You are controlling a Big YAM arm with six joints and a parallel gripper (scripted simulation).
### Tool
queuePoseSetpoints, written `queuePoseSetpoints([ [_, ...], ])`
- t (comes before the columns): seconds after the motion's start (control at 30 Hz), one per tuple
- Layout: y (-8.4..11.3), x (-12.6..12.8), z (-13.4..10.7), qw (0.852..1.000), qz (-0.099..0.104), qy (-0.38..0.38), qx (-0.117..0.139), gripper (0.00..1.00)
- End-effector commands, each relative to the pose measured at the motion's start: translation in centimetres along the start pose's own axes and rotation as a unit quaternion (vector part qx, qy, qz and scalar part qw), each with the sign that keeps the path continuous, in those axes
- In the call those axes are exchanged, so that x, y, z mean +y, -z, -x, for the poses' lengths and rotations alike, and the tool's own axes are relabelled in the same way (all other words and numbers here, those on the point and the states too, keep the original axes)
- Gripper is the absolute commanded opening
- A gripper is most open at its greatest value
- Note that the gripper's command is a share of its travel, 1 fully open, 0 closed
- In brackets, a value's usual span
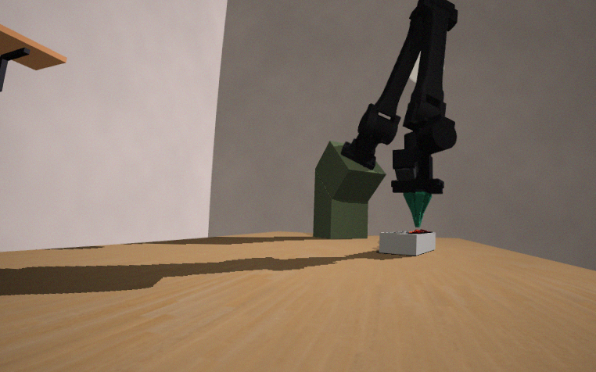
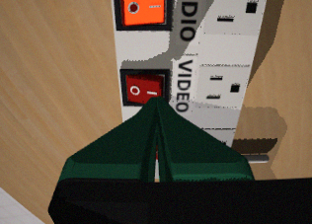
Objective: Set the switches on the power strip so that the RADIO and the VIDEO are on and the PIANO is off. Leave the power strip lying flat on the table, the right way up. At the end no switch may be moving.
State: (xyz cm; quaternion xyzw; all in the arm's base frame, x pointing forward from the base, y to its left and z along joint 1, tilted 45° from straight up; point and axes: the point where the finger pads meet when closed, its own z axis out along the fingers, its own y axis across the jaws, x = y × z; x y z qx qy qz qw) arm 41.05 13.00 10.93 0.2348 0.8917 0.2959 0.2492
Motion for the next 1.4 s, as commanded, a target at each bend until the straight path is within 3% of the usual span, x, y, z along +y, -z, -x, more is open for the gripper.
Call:
queuePoseSetpoints([
  [0.0,0.2,0.6,-0.2,1.000,0.007,-0.001,-0.004,0.00],
  [0.97,-0.6,0.3,-0.3,1.000,0.001,-0.003,0.002,0.00],
  [1.37,-1.3,1.0,0.4,1.000,0.008,0.000,-0.005,0.00],
])
